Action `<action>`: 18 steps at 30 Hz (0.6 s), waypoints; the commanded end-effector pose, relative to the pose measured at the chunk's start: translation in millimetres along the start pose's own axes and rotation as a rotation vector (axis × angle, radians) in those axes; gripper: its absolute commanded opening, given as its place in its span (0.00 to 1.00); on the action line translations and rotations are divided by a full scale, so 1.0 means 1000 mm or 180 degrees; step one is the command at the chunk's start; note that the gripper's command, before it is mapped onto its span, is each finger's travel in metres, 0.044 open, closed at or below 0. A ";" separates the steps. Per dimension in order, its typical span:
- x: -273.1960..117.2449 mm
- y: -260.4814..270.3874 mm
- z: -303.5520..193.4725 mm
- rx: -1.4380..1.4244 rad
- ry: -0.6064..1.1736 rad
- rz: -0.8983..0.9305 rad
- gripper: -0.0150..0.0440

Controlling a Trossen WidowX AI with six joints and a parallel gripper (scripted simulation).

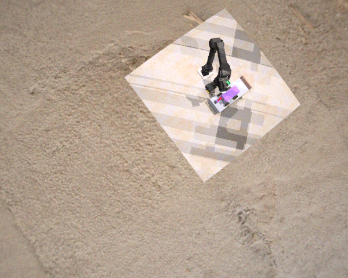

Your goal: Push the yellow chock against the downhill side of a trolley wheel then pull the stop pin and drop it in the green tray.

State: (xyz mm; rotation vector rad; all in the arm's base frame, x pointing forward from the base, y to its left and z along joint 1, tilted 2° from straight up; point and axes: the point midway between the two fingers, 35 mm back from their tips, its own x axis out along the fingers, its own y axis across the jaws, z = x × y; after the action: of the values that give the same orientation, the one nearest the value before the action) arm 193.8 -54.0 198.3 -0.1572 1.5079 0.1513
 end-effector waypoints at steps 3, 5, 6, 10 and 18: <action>0.001 0.017 0.003 0.0001 0.0013 -0.0006 0.25; 0.002 0.023 0.005 0.0001 0.0012 -0.0004 0.25; 0.002 0.026 0.006 0.0001 0.0012 -0.0003 0.25; 0.003 0.039 0.009 0.0001 0.0010 0.0001 0.25; 0.004 0.065 0.015 0.0002 0.0009 0.0009 0.25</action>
State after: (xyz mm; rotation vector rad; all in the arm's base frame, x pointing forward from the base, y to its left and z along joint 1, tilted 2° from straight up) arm 196.2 5.3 195.6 -0.1513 1.5110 0.1571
